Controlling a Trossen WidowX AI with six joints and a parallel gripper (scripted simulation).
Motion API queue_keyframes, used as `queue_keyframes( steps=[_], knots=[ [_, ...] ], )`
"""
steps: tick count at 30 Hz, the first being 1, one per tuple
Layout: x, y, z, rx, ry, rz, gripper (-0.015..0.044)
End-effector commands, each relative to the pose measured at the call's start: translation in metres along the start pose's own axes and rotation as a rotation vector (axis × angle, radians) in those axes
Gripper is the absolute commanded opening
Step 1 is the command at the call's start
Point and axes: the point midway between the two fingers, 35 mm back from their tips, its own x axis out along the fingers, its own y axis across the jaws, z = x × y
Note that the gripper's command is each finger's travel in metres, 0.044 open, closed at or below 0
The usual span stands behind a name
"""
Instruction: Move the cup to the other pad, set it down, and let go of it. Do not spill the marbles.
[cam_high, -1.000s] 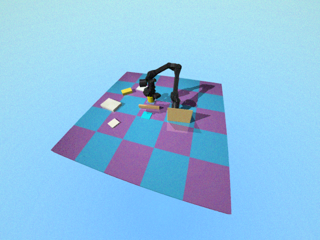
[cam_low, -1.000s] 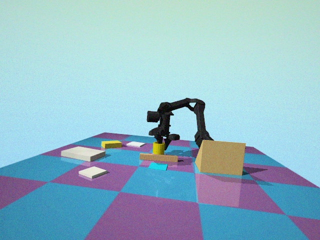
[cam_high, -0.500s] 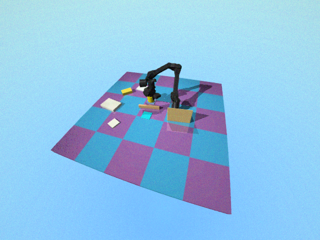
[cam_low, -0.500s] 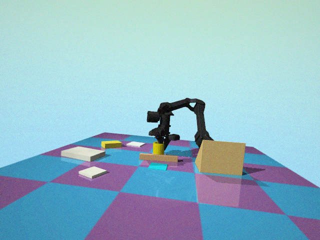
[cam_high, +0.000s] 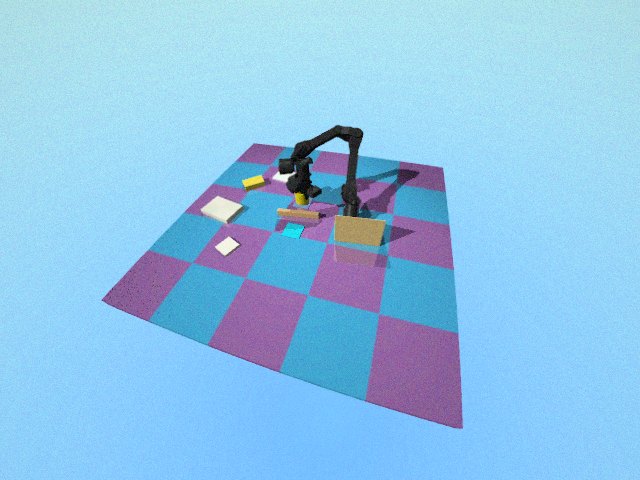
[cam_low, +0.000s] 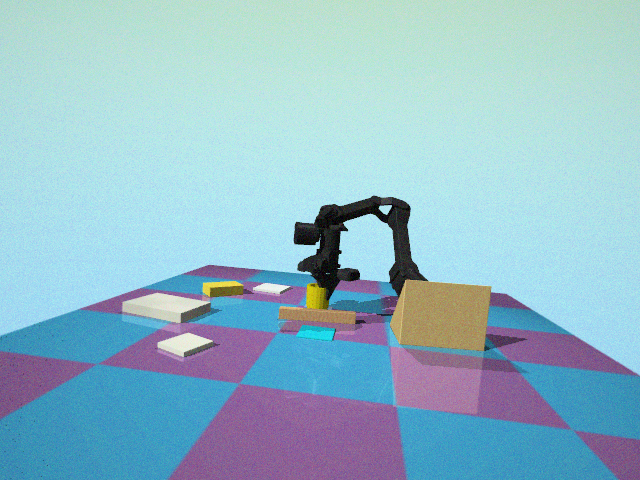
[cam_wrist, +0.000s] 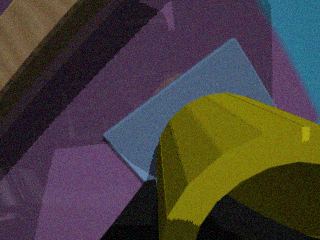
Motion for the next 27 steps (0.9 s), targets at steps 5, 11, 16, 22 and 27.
queue_keyframes(
  steps=[5,11,16,22,27],
  knots=[
    [-0.016,-0.001,0.001,0.0,-0.003,0.001,0.0],
    [-0.034,0.0,0.001,-0.003,-0.002,0.002,0.0],
    [-0.05,0.002,0.0,-0.005,0.001,0.001,0.0],
    [-0.054,0.004,-0.001,-0.006,0.003,0.001,0.0],
    [-0.05,0.004,-0.001,-0.013,0.008,0.001,0.0]
  ],
)
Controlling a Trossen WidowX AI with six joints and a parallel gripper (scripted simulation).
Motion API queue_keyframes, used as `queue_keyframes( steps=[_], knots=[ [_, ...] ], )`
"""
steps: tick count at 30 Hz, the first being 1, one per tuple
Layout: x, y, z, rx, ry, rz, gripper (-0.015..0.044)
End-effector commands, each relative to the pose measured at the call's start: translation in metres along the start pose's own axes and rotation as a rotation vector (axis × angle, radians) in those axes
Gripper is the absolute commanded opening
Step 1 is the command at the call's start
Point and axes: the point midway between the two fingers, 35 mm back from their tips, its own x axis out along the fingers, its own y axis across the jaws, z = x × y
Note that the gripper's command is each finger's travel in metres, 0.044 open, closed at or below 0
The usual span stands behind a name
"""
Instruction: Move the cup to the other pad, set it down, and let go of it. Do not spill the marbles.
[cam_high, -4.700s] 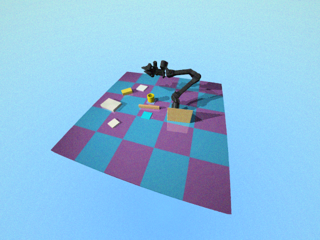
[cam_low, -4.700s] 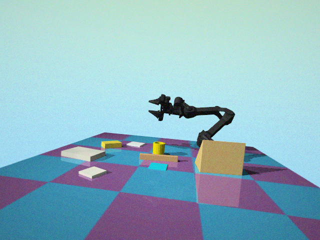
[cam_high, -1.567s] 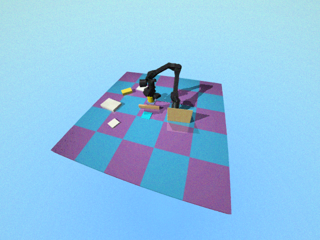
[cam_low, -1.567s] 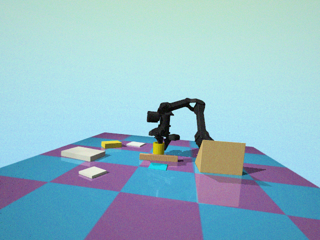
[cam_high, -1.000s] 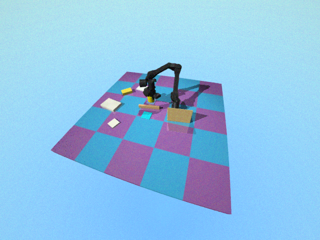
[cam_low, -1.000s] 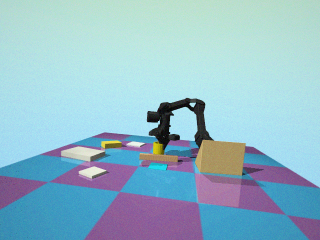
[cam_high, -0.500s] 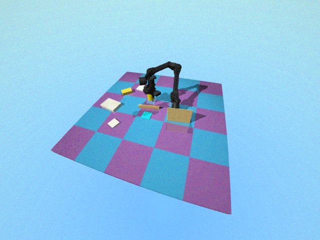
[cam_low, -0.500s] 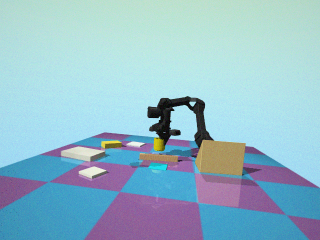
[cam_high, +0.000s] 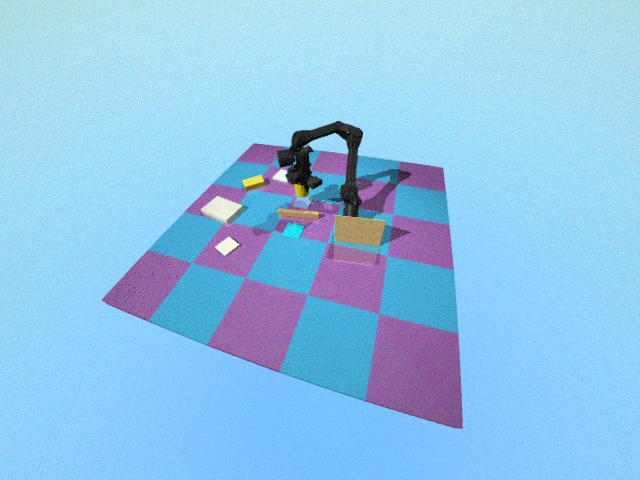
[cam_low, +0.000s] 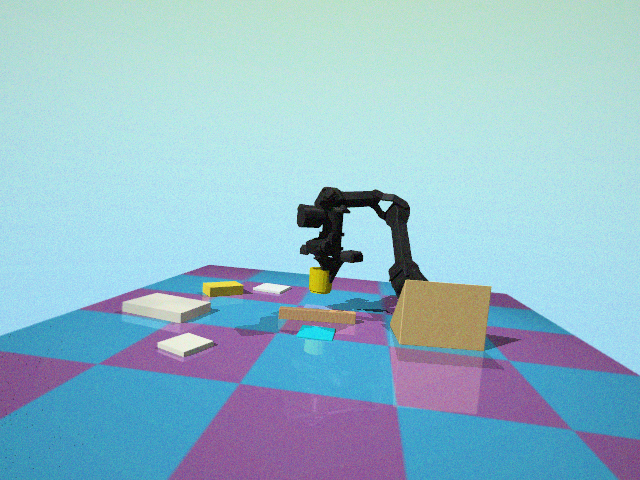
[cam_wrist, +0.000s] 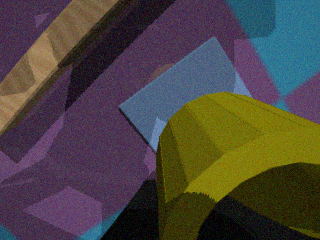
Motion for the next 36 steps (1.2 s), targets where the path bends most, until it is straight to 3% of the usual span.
queue_keyframes(
  steps=[1,14,36],
  knots=[
    [0.0,0.0,0.0,-0.002,-0.001,-0.001,0.0],
    [0.0,0.002,0.004,-0.001,-0.002,-0.001,0.0],
    [-0.003,0.034,0.051,0.005,-0.008,0.001,0.0]
  ],
)
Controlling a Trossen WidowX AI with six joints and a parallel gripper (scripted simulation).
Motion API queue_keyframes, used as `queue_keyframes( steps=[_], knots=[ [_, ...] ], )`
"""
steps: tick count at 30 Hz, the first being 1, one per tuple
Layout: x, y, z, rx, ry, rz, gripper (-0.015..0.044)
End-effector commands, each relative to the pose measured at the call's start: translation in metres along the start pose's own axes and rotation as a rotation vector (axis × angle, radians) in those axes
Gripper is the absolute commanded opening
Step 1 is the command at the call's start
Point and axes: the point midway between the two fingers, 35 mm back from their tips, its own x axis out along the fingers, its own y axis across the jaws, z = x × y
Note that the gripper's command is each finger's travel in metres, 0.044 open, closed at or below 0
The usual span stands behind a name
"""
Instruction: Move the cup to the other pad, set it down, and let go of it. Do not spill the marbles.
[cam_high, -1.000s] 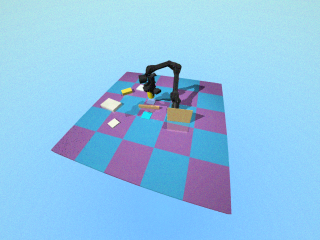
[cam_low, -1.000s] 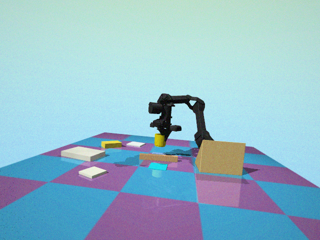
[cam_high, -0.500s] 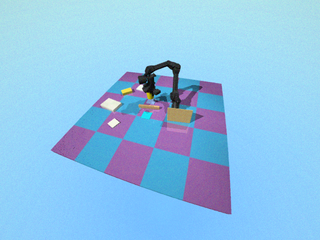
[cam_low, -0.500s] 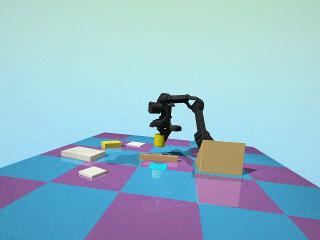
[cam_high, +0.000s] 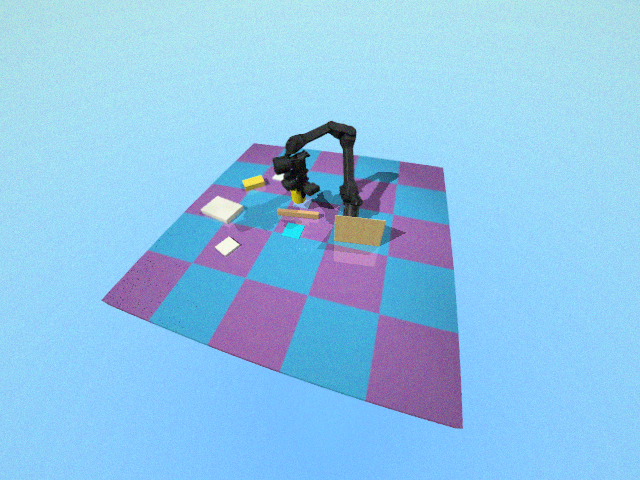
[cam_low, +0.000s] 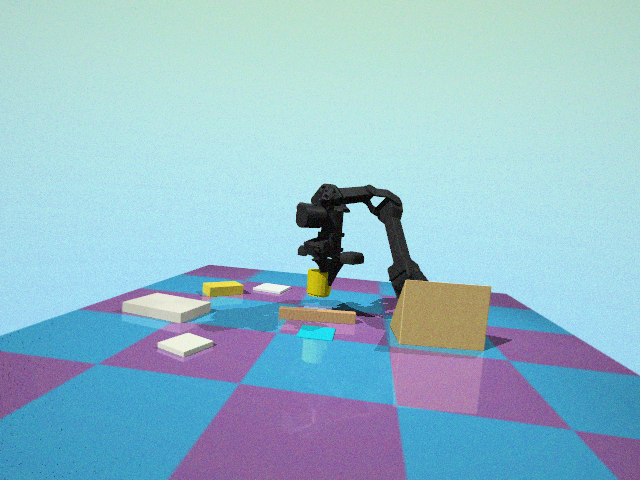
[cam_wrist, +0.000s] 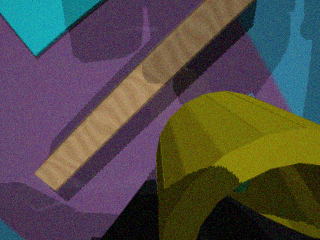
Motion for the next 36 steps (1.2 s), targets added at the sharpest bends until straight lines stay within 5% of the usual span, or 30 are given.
queue_keyframes(
  steps=[1,36],
  knots=[
    [0.0,0.007,0.009,0.0,0.0,0.002,0.0],
    [-0.001,0.06,0.075,0.001,-0.004,0.003,0.0]
  ],
)
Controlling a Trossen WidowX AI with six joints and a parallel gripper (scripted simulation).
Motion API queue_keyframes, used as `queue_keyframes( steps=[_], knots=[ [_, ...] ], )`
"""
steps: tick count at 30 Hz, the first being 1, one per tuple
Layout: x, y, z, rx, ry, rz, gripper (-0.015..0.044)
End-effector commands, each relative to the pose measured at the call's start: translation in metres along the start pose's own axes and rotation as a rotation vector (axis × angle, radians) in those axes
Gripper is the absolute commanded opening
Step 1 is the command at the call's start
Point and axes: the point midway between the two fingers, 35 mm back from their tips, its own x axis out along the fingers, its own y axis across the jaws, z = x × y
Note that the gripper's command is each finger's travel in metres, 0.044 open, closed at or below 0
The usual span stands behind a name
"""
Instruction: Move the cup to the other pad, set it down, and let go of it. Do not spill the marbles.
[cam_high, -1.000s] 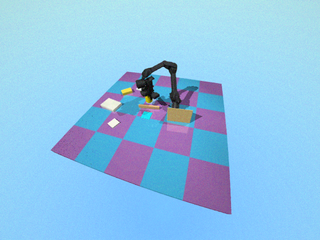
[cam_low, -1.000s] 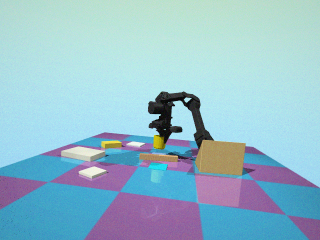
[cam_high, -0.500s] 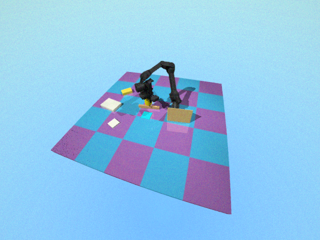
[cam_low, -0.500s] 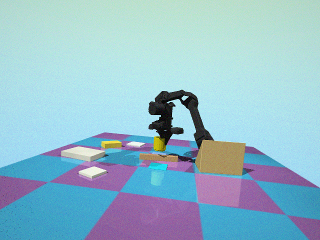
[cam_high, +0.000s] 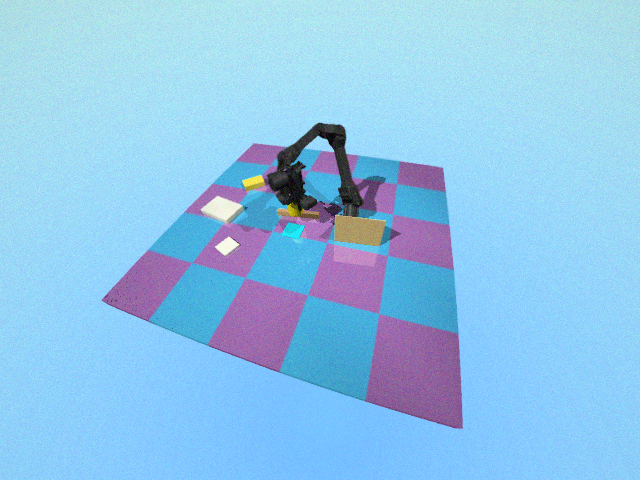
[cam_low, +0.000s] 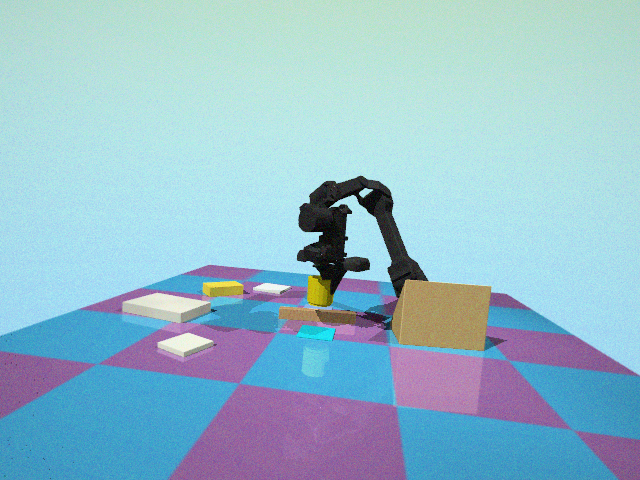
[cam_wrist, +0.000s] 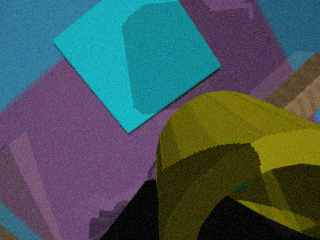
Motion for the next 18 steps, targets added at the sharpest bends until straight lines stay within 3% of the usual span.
queue_keyframes(
  steps=[1,18],
  knots=[
    [-0.003,0.005,0.01,0.008,-0.011,0.0,0.0],
    [-0.005,0.027,0.039,0.009,-0.013,0.001,0.0]
  ],
)
